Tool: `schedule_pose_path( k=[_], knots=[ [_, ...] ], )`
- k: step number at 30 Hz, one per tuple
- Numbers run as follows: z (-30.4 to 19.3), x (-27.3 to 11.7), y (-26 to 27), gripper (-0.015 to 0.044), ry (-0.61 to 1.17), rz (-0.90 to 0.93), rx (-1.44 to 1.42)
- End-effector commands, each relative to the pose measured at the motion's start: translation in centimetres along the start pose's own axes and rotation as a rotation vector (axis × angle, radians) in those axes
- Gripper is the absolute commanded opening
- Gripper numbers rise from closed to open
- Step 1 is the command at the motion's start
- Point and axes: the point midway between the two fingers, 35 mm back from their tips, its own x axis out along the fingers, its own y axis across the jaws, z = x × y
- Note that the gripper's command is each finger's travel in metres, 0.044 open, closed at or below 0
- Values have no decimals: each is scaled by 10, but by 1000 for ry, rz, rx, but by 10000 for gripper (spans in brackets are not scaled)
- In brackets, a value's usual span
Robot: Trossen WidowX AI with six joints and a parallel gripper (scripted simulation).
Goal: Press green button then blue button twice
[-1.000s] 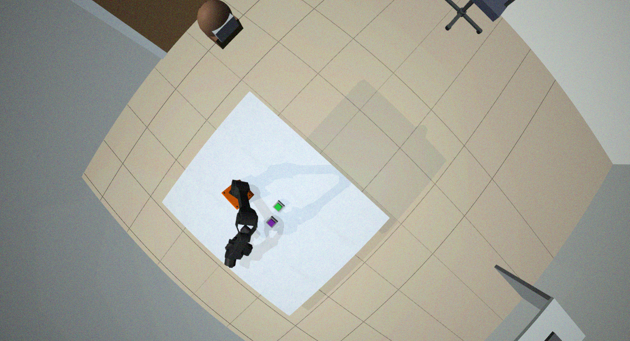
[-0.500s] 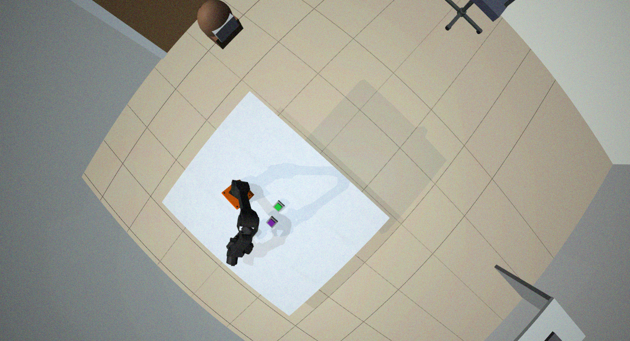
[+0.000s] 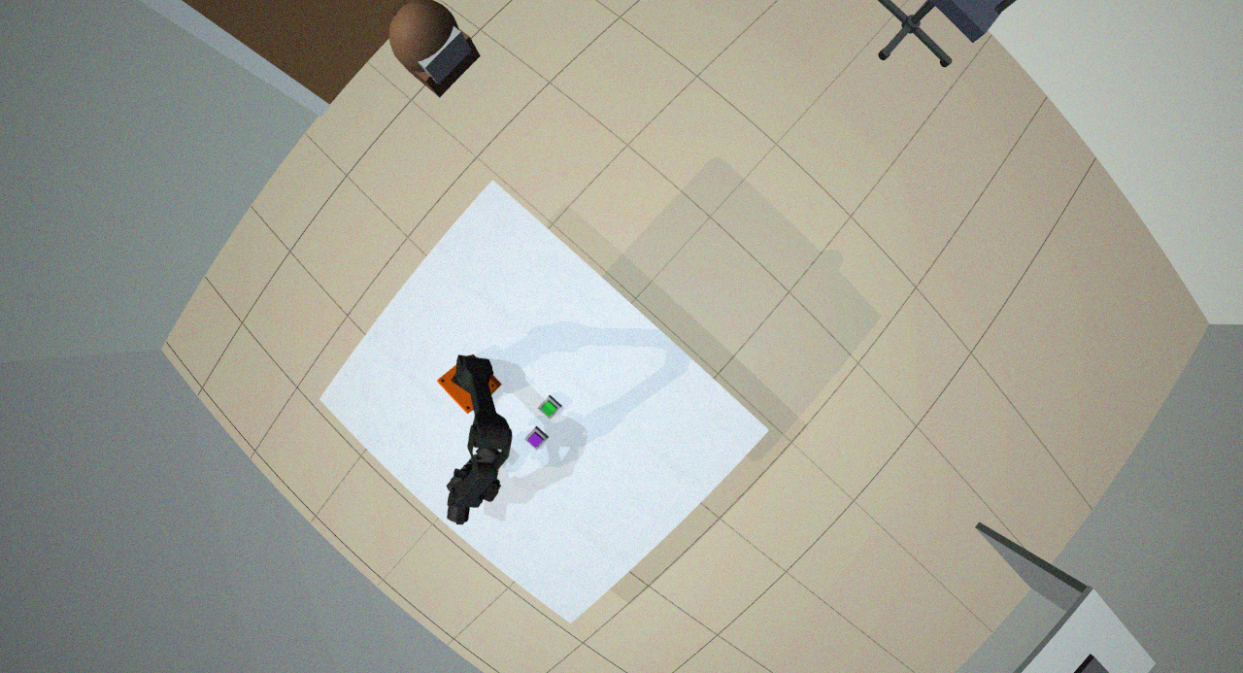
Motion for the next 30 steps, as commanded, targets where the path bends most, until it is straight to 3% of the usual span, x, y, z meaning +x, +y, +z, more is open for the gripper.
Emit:
schedule_pose_path(
  k=[1,6,11,14,25,30],
  knots=[
    [0,1,1,20,-4,5,7],
    [0,-31,0,20,-3,3,7],
    [0,-33,0,20,-4,3,7],
    [19,-44,16,99,0,-16,14],
    [101,-83,161,387,-12,-73,27],
    [108,-90,235,400,-20,-61,23]
  ],
)
